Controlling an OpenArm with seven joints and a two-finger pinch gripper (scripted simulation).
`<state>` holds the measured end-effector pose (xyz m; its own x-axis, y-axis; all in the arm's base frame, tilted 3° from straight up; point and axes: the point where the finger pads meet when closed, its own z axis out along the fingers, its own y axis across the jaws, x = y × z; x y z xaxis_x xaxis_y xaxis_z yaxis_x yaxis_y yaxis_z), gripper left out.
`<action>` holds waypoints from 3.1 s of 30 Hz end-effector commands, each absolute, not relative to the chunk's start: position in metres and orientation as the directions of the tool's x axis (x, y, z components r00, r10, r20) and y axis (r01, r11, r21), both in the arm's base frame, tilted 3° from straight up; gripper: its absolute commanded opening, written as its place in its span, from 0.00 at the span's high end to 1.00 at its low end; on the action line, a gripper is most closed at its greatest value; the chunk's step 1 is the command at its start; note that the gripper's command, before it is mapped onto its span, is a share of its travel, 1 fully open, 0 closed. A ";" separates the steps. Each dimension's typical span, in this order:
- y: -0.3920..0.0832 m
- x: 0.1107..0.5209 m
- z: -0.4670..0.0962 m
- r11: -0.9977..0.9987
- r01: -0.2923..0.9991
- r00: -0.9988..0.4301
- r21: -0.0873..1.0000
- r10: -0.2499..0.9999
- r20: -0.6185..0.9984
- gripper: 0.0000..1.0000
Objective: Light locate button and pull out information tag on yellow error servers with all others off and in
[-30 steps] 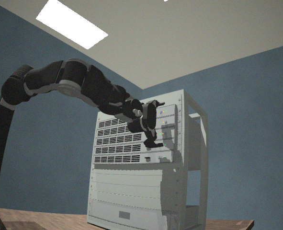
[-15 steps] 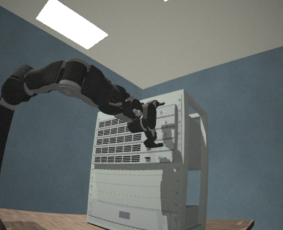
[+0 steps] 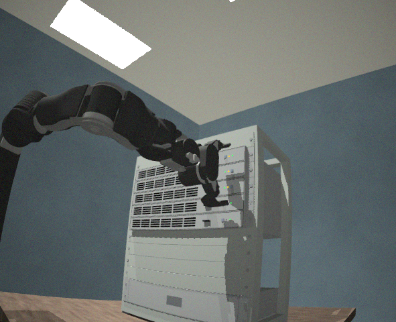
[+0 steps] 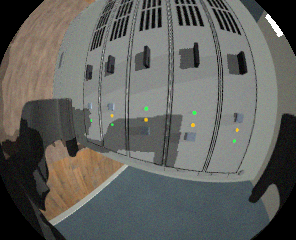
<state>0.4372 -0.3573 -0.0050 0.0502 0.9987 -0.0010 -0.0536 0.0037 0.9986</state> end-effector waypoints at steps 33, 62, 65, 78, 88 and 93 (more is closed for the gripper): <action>-0.358 0.435 0.035 0.004 -0.046 0.049 0.999 0.999 -0.002 0.00; -0.358 0.435 0.035 0.004 -0.046 0.049 0.999 0.999 -0.002 0.00; -0.358 0.435 0.035 0.004 -0.046 0.049 0.999 0.999 -0.002 0.00; -0.358 0.435 0.035 0.004 -0.046 0.049 0.999 0.999 -0.002 0.00; -0.358 0.435 0.035 0.004 -0.046 0.049 0.999 0.999 -0.002 0.00; -0.358 0.434 0.037 0.004 -0.046 0.049 0.999 0.999 -0.002 0.00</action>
<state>0.4341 -0.3582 0.0369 0.0517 0.9987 -0.0005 -0.0504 0.0031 0.9987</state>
